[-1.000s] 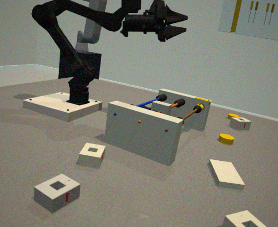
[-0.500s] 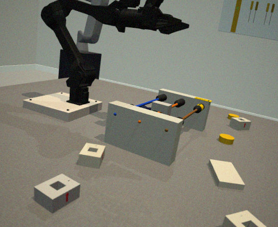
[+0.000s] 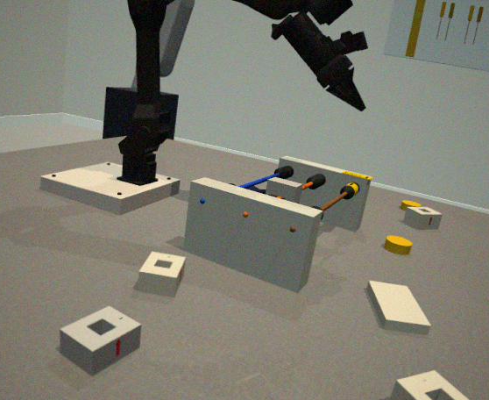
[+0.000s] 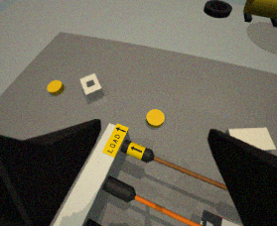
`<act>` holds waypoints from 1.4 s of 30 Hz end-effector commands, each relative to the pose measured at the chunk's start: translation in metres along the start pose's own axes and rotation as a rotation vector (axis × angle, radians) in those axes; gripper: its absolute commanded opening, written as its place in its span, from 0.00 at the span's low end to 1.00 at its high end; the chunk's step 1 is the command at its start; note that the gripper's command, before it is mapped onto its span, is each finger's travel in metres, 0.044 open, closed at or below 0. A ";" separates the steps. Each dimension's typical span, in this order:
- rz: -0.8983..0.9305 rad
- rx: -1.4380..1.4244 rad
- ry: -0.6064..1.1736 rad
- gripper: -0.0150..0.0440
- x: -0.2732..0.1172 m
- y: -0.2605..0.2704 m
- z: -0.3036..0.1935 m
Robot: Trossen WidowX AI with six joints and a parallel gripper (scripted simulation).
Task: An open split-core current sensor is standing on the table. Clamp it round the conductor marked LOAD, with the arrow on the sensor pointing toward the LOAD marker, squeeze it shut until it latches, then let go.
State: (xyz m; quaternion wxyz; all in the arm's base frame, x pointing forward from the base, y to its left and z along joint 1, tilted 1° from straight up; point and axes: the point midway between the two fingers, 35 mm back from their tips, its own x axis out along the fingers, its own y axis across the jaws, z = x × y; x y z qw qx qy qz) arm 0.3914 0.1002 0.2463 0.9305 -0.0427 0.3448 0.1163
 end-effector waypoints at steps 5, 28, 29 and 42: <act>0.087 -0.109 0.448 1.00 0.039 0.055 -0.037; 0.077 -0.093 0.455 0.91 0.035 0.052 -0.042; 0.065 -0.073 0.464 0.87 0.031 0.049 -0.049; -0.150 0.251 0.584 0.73 -0.033 0.006 -0.186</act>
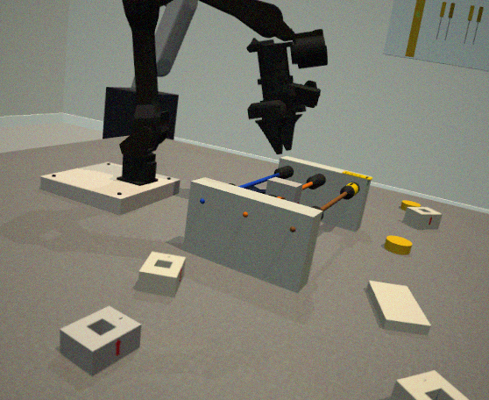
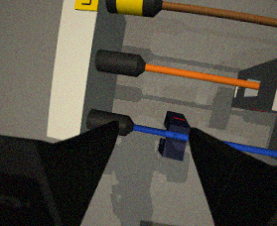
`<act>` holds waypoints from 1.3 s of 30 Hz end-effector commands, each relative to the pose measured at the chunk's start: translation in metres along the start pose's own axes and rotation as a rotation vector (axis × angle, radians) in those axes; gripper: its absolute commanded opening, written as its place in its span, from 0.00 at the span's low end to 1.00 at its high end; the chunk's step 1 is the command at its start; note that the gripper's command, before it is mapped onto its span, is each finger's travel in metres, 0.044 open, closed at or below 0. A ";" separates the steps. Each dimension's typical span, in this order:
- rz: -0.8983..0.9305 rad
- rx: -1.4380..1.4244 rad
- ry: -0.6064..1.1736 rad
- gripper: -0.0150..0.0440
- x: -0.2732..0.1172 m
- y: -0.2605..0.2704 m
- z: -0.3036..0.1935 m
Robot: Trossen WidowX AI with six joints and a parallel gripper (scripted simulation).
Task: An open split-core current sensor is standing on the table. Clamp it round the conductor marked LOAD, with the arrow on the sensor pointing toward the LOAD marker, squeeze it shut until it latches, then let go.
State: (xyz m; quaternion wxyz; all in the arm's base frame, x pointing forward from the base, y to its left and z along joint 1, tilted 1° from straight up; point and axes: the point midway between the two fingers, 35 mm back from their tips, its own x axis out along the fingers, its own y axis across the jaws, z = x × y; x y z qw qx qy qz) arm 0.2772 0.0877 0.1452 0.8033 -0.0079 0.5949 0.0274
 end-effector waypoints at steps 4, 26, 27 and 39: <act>-0.052 0.126 0.035 0.73 0.014 -0.023 -0.051; -0.052 0.126 0.034 0.73 0.044 -0.024 -0.050; -0.052 0.126 0.034 0.73 0.046 -0.024 -0.050; -0.052 0.125 0.034 0.73 0.065 -0.025 -0.052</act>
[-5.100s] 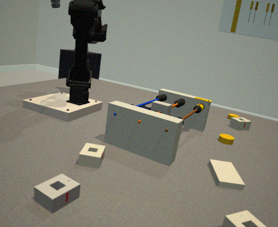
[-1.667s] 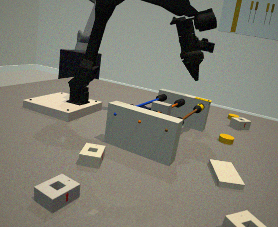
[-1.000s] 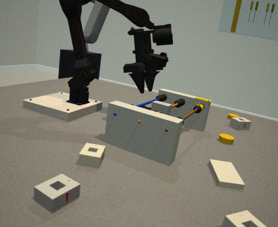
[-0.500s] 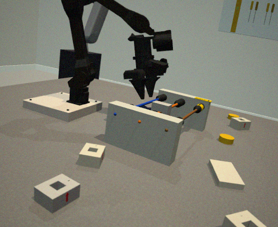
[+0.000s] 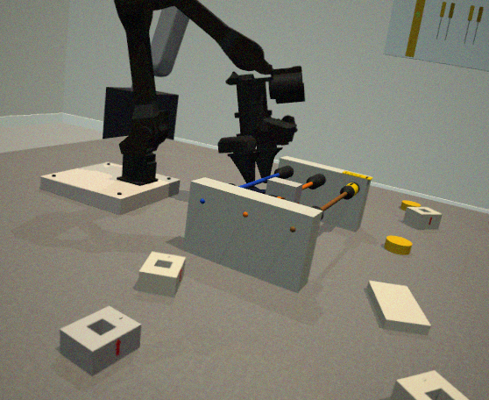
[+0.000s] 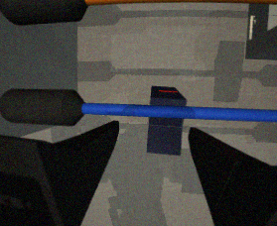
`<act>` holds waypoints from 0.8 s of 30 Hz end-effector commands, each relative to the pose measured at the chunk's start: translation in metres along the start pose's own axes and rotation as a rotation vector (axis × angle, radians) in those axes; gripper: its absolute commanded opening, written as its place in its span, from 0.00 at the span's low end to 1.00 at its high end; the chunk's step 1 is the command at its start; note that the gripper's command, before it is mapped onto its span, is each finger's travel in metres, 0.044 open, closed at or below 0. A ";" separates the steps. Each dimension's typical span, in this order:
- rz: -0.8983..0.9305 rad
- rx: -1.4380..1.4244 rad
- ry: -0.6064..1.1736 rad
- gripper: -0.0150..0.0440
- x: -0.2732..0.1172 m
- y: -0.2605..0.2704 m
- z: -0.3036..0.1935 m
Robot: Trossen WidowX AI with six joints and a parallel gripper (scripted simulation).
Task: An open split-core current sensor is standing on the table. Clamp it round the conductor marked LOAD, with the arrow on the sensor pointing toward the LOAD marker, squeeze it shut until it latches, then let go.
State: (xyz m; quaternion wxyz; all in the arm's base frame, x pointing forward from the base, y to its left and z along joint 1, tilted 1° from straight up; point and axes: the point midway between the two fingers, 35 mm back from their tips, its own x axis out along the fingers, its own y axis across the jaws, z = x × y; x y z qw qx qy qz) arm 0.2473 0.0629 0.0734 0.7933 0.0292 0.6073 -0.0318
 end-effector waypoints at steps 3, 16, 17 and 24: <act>-0.002 -0.005 0.003 0.73 0.011 -0.001 -0.001; -0.002 0.000 0.001 0.63 0.011 -0.001 -0.001; -0.002 0.000 0.001 0.62 0.011 -0.001 -0.001; -0.002 0.000 0.001 0.54 0.011 -0.001 -0.001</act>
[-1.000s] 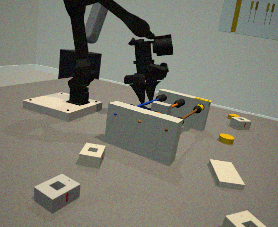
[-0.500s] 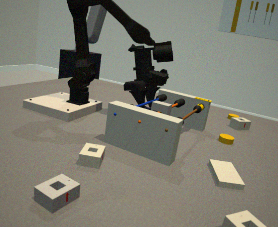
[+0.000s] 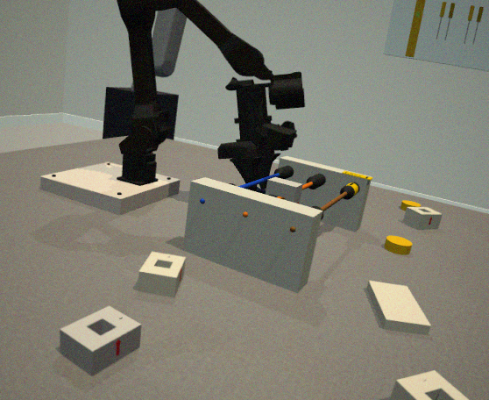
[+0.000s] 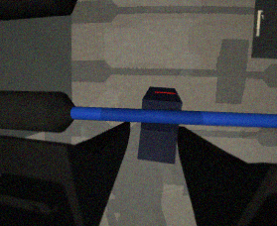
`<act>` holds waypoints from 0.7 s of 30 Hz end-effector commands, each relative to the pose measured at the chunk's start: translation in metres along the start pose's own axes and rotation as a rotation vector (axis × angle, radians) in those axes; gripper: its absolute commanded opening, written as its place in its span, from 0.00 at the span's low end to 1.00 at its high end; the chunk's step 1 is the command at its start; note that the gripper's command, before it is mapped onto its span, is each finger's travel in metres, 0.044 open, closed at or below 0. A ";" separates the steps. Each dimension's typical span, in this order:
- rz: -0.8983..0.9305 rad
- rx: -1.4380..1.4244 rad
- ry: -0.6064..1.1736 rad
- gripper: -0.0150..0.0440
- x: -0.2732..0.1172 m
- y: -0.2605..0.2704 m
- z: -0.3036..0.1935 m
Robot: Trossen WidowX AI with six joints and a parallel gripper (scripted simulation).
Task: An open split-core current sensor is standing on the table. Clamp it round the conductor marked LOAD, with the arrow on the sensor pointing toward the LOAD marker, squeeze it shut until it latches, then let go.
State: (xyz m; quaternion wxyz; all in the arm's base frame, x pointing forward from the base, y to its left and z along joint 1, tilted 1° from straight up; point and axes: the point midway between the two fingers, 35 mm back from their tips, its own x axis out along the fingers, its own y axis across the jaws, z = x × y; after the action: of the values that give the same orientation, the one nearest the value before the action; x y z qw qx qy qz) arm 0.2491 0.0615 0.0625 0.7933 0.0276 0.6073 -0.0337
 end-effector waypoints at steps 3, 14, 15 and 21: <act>0.004 0.000 0.001 0.51 0.000 0.001 0.000; 0.003 -0.005 0.003 0.25 -0.003 0.000 -0.001; 0.003 -0.005 0.003 0.25 -0.004 0.001 -0.003; 0.003 -0.005 0.005 0.25 -0.011 0.001 -0.024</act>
State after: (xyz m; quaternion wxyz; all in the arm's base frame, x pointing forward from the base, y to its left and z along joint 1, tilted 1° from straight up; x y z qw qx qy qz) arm 0.2339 0.0642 0.0652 0.7907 0.0256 0.6109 -0.0296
